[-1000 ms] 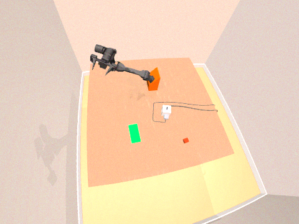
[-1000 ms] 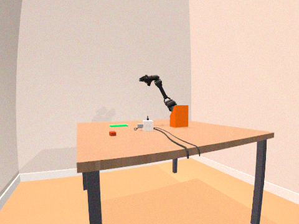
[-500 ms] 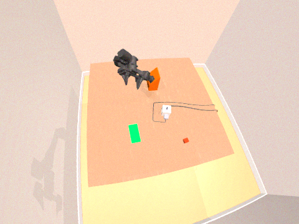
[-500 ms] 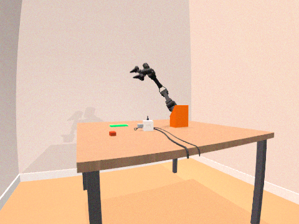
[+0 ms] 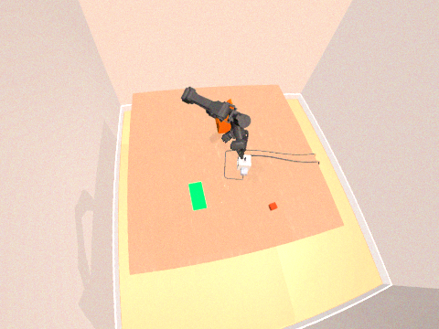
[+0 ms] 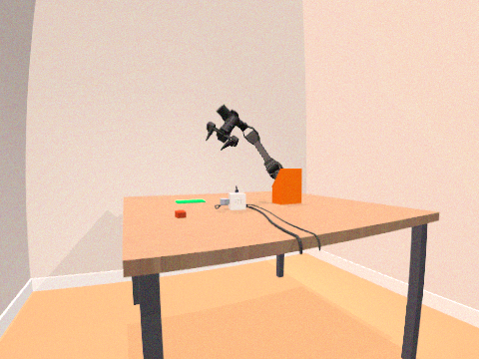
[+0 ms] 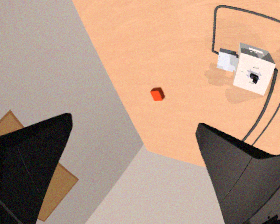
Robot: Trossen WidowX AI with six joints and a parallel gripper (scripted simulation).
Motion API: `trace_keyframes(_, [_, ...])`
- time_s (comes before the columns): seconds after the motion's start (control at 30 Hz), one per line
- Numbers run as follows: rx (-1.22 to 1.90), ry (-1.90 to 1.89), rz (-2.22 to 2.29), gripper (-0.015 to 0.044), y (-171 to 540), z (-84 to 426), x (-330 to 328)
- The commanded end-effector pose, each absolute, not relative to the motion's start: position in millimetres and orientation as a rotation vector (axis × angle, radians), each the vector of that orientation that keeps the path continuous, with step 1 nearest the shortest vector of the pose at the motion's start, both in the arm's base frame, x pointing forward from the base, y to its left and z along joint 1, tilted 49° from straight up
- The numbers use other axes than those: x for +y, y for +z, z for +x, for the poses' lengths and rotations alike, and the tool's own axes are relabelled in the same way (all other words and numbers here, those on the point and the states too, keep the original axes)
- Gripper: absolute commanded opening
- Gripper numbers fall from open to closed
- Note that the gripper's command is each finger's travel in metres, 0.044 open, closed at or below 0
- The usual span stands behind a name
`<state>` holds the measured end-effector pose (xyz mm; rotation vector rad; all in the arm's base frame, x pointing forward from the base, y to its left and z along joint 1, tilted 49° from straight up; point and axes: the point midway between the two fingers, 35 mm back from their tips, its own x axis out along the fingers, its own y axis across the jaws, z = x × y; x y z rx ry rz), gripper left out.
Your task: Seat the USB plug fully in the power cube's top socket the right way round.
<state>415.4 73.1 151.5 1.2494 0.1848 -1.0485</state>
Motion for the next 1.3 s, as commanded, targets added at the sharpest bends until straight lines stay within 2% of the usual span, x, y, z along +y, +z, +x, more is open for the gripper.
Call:
trace_keyframes(0.0, [0.246, -1.281, 1.172, 0.044, 81.7, 402.5, 60.4])
trace_keyframes(0.27, [0.244, -1.752, 0.917, 0.044, -27.2, 341.3, 25.2])
trace_keyframes(1.27, [0.236, -1.788, 0.89, 0.044, -42.0, 330.5, 4.4])
